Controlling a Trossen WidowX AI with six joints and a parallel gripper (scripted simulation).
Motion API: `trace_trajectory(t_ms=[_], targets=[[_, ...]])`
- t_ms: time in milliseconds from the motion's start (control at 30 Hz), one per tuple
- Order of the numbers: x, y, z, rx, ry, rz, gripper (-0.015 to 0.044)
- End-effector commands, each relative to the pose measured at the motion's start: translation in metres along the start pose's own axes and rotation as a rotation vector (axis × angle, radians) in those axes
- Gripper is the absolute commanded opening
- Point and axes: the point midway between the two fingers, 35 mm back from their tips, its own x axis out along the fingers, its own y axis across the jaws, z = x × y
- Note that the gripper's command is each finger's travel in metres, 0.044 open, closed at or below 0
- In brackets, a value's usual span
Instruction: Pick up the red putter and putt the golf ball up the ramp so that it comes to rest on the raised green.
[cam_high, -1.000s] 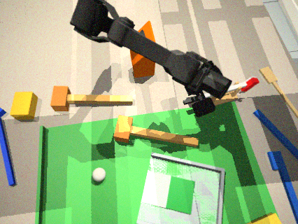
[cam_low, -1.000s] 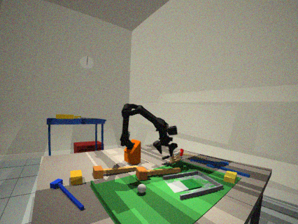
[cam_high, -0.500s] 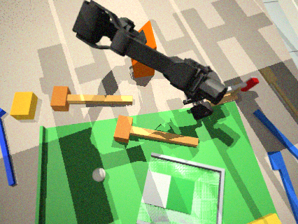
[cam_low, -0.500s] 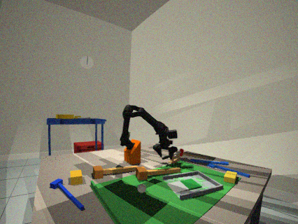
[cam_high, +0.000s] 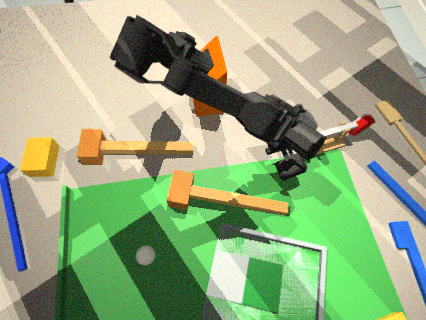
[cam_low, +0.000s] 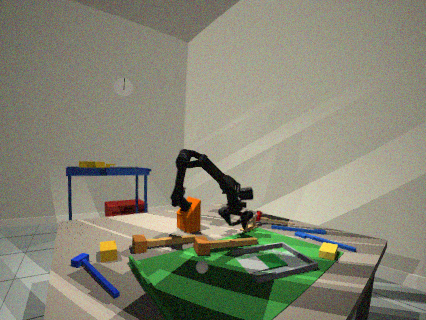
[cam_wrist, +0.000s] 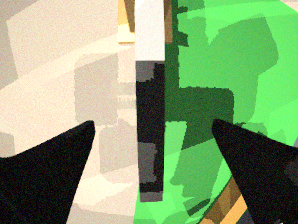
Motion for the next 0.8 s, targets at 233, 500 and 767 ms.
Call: trace_trajectory(t_ms=[233, 500, 767], targets=[[0.0094, 0.0052, -0.0038, -0.009, 0.012, 0.011, 0.044], [0.0071, 0.0026, -0.0023, -0.002, 0.004, 0.008, 0.0282], [0.0071, 0.0026, -0.0023, -0.002, 0.004, 0.008, 0.0072]])
